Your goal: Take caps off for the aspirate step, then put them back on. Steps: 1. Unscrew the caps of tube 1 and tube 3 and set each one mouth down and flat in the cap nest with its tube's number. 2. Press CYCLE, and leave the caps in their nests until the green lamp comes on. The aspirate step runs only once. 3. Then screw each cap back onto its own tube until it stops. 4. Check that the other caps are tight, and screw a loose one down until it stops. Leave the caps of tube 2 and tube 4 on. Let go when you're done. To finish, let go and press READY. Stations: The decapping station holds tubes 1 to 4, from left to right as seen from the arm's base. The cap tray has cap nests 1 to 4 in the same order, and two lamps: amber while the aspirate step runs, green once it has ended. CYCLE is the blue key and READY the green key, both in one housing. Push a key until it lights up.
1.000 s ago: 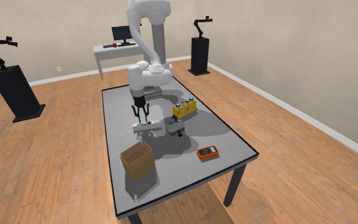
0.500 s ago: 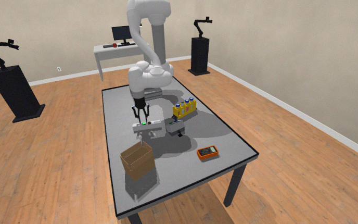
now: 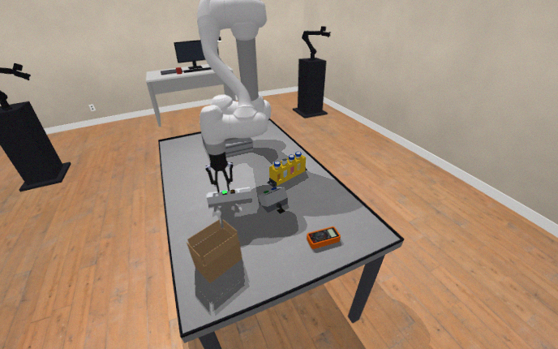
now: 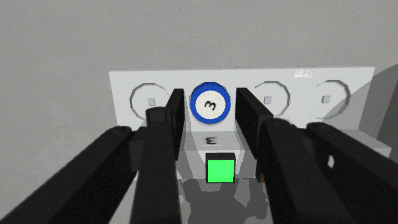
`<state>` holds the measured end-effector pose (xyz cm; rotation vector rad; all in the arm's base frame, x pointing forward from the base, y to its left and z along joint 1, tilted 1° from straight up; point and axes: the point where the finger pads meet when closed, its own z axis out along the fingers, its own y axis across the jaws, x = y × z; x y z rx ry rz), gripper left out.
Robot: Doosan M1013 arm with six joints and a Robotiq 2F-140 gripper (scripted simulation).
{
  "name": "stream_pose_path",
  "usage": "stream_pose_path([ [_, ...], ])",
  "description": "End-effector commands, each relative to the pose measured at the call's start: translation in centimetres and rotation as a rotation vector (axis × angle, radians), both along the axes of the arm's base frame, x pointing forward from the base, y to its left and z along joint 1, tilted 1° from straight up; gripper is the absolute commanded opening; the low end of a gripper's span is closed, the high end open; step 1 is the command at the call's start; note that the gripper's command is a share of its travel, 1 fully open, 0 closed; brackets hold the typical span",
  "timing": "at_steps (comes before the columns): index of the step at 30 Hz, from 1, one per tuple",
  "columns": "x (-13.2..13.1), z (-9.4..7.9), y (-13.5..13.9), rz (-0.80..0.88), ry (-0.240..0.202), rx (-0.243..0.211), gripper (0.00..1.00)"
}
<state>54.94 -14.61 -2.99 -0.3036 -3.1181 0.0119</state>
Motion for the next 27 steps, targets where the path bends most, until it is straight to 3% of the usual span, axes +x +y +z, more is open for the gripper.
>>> stream_pose_path([
  [1,0.0,0.0,0.0,0.000,-0.001,0.000,0.36],
  [2,0.0,0.0,0.0,0.000,-0.001,0.000,0.36],
  [3,0.0,0.0,0.0,0.000,-0.001,0.000,0.30],
  [17,0.0,0.0,0.0,0.000,-0.001,0.000,0.30],
  [27,0.1,4.0,0.0,0.000,-0.001,0.000,0.30],
])
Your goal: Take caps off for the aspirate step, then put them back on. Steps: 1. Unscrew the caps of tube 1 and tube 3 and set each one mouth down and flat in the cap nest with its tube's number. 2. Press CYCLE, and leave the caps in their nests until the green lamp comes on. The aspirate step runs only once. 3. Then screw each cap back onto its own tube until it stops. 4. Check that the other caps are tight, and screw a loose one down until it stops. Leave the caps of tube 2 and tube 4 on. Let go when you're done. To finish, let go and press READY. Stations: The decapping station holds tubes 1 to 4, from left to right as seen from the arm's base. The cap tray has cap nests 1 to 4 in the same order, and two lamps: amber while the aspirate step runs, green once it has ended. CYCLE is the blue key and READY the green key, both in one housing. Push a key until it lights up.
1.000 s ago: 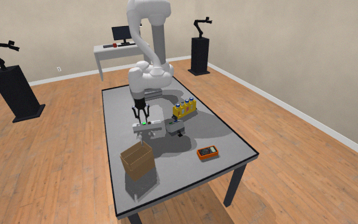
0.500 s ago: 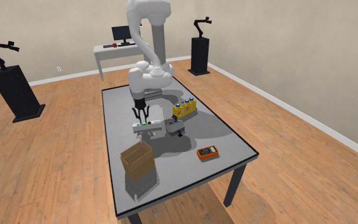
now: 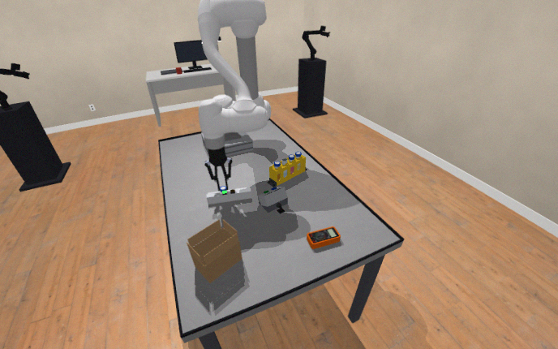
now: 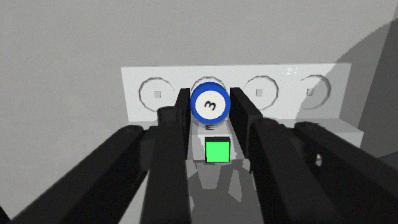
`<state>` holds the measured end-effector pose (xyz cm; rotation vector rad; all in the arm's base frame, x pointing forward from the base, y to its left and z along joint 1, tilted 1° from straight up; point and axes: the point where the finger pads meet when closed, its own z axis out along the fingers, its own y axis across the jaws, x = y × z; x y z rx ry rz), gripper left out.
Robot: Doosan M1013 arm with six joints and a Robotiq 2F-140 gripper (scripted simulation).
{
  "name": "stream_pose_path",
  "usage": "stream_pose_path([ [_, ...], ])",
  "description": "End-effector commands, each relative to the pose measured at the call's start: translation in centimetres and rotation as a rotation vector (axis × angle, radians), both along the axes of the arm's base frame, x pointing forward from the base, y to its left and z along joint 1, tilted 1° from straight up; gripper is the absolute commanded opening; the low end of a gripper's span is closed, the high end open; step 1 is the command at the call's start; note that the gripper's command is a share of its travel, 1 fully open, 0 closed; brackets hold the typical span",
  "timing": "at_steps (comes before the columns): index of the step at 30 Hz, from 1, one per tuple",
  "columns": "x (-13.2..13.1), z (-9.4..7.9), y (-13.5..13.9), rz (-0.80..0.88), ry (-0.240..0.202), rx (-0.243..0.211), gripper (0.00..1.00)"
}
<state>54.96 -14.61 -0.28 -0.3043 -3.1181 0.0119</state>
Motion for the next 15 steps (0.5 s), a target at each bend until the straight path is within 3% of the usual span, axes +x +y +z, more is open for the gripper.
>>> stream_pose_path([
  [1,0.1,1.8,0.0,0.000,-0.001,0.000,0.30],
  [11,0.1,6.8,0.1,0.000,-0.001,0.000,0.30],
  [15,0.1,7.8,0.1,0.000,-0.001,0.000,0.30],
])
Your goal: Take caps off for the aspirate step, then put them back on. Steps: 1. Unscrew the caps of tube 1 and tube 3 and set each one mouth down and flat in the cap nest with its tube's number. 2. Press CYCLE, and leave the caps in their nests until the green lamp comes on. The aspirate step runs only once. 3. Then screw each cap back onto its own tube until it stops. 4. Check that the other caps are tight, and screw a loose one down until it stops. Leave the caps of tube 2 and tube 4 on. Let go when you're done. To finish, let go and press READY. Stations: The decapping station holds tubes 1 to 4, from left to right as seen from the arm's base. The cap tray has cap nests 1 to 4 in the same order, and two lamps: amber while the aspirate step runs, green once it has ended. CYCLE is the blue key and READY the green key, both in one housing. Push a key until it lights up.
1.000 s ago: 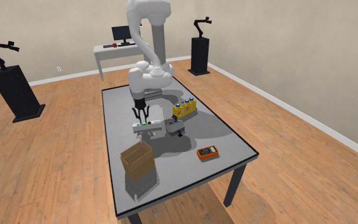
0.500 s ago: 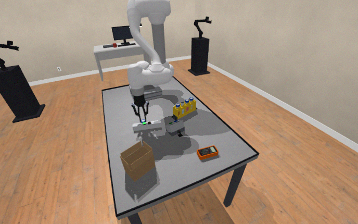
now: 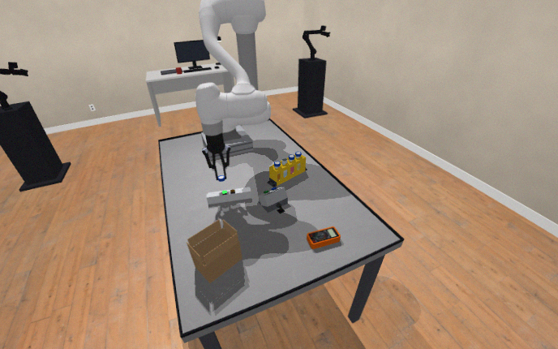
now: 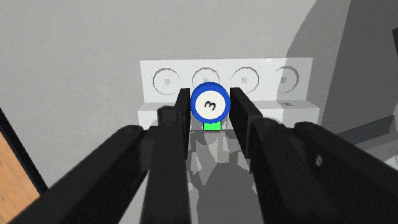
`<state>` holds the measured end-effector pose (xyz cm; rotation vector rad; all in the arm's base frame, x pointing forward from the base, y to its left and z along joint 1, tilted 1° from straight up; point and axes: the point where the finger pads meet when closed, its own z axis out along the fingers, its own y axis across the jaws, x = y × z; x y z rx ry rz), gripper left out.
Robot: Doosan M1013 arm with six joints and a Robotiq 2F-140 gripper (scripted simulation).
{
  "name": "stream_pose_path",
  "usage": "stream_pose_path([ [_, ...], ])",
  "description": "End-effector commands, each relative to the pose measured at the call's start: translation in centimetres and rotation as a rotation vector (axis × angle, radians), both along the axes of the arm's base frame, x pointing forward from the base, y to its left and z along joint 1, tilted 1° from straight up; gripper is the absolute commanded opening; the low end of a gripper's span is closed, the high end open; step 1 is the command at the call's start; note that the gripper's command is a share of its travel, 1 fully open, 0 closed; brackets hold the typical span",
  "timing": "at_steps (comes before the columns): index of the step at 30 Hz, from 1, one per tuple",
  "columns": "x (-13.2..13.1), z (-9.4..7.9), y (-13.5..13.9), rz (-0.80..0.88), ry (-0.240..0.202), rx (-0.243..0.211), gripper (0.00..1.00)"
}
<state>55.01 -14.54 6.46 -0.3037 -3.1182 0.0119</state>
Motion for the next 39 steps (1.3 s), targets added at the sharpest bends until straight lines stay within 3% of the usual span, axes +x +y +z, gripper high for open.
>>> stream_pose_path([
  [1,0.1,1.6,0.0,0.000,-0.001,0.000,0.30],
  [7,0.1,4.5,0.0,0.000,-0.001,0.000,0.30],
  [10,0.1,4.5,0.0,0.000,-0.001,0.000,0.30],
  [13,0.0,4.5,2.5,-0.250,-0.003,-0.002,0.30],
  [15,0.0,4.5,2.5,-0.250,-0.003,-0.002,0.30],
  [20,-0.2,4.5,6.4,-0.552,-0.005,-0.005,0.30],
  [30,-0.4,4.4,13.8,-0.552,-0.005,-0.005,0.30],
  [32,-0.4,4.4,13.8,-0.552,-0.005,-0.005,0.30],
  [39,-0.7,4.4,19.6,-0.552,-0.005,-0.004,0.30],
])
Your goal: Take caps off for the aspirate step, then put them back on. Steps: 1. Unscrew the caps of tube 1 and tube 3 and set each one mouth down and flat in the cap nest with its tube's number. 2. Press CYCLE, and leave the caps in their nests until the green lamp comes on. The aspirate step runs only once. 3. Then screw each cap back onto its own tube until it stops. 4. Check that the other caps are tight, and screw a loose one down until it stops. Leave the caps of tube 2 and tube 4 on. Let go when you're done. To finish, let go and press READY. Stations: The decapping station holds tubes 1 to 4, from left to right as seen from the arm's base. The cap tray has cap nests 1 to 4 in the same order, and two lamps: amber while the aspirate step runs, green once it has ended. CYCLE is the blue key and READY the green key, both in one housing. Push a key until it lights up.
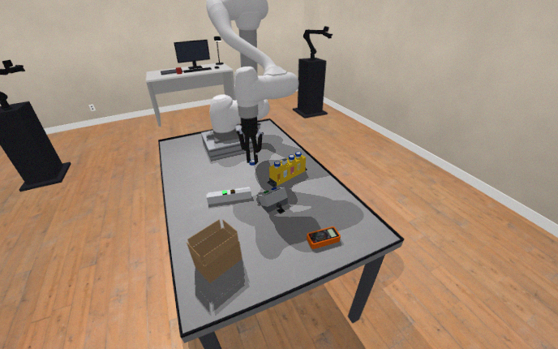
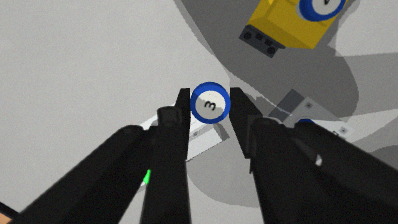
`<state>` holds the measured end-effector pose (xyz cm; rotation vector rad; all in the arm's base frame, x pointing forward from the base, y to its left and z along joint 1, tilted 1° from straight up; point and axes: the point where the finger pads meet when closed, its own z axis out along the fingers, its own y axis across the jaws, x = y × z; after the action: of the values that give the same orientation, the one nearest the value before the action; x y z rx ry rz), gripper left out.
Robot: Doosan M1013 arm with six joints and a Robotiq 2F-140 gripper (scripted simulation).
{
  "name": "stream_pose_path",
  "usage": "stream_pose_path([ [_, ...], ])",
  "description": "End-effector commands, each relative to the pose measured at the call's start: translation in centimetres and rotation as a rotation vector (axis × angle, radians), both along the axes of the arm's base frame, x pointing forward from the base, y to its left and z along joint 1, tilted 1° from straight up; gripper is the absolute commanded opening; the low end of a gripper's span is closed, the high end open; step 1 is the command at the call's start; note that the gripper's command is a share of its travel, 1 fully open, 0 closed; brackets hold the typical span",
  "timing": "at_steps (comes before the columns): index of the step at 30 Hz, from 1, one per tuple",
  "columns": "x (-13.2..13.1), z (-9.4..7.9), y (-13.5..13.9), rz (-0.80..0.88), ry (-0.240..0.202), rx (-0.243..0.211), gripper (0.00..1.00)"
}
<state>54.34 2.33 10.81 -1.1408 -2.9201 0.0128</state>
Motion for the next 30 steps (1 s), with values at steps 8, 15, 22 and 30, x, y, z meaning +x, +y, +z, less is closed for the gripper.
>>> stream_pose_path([
  [8,-0.3,0.0,9.1,-0.001,-0.001,-0.001,0.30],
  [15,-0.4,0.0,13.2,-0.001,-0.001,-0.001,0.30],
  [22,-0.6,0.0,18.2,-0.001,-0.001,-0.001,0.30],
  [30,-0.6,0.0,18.2,-0.001,-0.001,-0.001,0.30],
])
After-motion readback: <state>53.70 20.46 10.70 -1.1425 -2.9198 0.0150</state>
